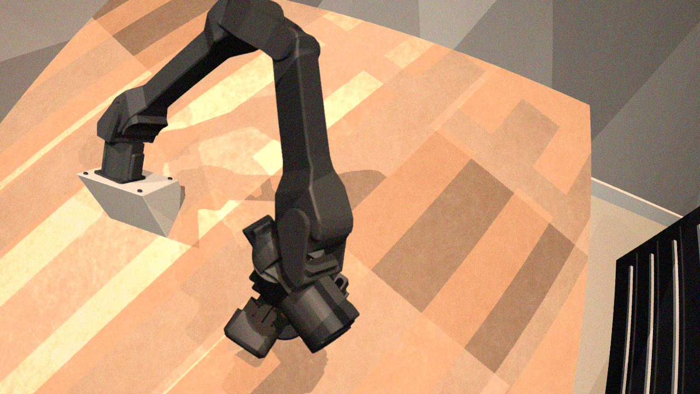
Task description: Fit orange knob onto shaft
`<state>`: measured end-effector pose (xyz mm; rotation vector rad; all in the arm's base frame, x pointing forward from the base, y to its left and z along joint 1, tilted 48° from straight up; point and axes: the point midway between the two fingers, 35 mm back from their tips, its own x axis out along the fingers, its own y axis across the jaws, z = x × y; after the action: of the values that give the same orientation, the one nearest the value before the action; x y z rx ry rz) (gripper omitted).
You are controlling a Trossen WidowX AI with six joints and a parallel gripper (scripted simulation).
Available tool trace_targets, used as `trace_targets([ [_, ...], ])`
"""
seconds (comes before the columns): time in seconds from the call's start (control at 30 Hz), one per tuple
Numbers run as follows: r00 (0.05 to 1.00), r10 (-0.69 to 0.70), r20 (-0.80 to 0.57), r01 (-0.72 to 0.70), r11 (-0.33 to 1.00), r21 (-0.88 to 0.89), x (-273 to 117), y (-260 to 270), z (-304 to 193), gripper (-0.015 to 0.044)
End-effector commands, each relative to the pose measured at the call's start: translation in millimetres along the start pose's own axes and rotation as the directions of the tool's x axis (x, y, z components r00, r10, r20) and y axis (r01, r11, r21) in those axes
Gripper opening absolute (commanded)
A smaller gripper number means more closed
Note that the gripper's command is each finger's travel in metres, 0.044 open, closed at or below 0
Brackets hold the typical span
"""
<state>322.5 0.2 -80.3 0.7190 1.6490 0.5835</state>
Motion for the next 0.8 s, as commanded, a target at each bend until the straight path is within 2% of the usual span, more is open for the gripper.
trace_targets([
  [0.0,1.000,0.001,0.004,-0.001,1.000,0.005,0.2,0.1,0.7,0.0000],
  [0.47,1.000,0.000,0.004,0.000,1.000,0.013,-4.4,0.3,2.3,0.0000],
  [0.67,1.000,0.000,0.004,-0.001,0.979,0.202,-4.1,-0.3,2.3,0.0000],
  [0.77,1.000,0.000,0.004,-0.001,0.977,0.212,-2.9,-0.5,1.5,0.0000],
])
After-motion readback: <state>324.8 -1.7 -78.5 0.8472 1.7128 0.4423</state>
